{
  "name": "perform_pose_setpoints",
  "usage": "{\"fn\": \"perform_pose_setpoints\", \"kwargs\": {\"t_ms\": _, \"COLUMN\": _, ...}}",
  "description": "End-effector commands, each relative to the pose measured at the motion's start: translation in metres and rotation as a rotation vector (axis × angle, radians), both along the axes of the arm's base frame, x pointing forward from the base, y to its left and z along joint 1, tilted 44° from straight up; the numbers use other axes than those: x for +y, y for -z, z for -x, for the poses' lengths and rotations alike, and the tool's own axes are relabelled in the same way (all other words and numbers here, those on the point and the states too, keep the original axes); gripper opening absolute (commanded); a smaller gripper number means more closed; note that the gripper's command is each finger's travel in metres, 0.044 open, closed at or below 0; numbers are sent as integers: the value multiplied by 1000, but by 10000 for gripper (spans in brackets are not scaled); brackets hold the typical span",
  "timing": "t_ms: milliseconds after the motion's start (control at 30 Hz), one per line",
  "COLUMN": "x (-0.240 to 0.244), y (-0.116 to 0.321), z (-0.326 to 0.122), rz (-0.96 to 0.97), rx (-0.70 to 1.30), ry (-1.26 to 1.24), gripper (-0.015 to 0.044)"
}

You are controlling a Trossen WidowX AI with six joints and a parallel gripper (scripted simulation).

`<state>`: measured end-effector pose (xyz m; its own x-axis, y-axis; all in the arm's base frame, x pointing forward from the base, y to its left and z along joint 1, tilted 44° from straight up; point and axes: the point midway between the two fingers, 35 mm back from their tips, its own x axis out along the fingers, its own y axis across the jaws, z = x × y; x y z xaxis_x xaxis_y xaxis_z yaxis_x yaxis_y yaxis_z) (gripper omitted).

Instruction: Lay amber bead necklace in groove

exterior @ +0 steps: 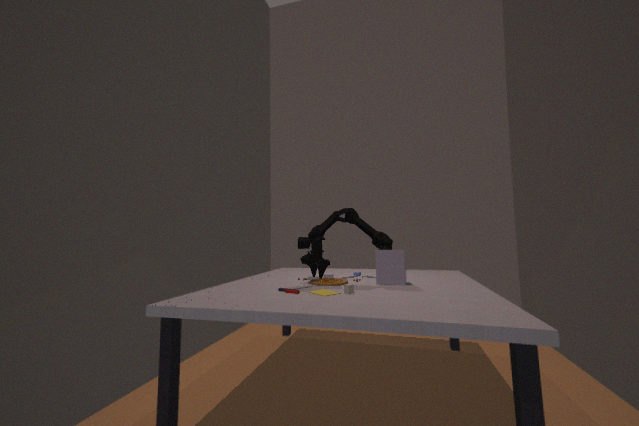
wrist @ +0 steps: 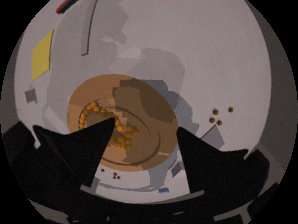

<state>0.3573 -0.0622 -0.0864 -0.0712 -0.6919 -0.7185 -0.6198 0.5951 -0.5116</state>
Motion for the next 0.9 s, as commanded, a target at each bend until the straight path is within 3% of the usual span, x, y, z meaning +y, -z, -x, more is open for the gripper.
{"fn": "perform_pose_setpoints", "kwargs": {"t_ms": 0, "x": 15, "y": 5, "z": 7, "rz": 23, "rx": -279, "ry": 297, "gripper": 204}}
{"fn": "perform_pose_setpoints", "kwargs": {"t_ms": 133, "x": 26, "y": 8, "z": 12, "rz": 47, "rx": -520, "ry": 550, "gripper": 120}}
{"fn": "perform_pose_setpoints", "kwargs": {"t_ms": 267, "x": 37, "y": 11, "z": 18, "rz": 71, "rx": -748, "ry": 789, "gripper": 120}}
{"fn": "perform_pose_setpoints", "kwargs": {"t_ms": 867, "x": 60, "y": 16, "z": 32, "rz": 132, "rx": -1277, "ry": 1340, "gripper": 120}}
